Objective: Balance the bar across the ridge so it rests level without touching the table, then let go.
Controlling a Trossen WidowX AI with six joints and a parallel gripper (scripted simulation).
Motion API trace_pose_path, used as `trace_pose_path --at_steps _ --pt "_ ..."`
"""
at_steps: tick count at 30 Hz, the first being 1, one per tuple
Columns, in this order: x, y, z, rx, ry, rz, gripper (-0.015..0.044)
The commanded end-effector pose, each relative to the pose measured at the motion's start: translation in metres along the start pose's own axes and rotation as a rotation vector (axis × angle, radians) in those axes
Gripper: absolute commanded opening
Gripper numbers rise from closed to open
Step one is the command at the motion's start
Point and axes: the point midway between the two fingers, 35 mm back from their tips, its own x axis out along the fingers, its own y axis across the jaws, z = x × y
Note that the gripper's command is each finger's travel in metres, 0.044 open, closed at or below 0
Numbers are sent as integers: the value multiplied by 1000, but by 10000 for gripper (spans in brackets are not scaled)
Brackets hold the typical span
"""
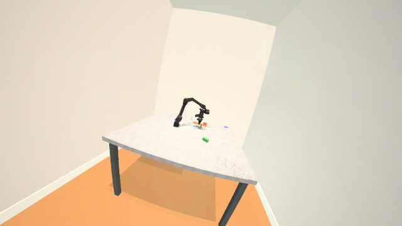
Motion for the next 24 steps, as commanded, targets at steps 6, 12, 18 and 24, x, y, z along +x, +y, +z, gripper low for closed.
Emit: trace_pose_path --at_steps 6,12,18,24 --pt "0 0 0 0 0 0 170" --pt "0 0 0 0 0 0 172" --pt "0 0 0 0 0 0 173" --pt "0 0 0 0 0 0 185"
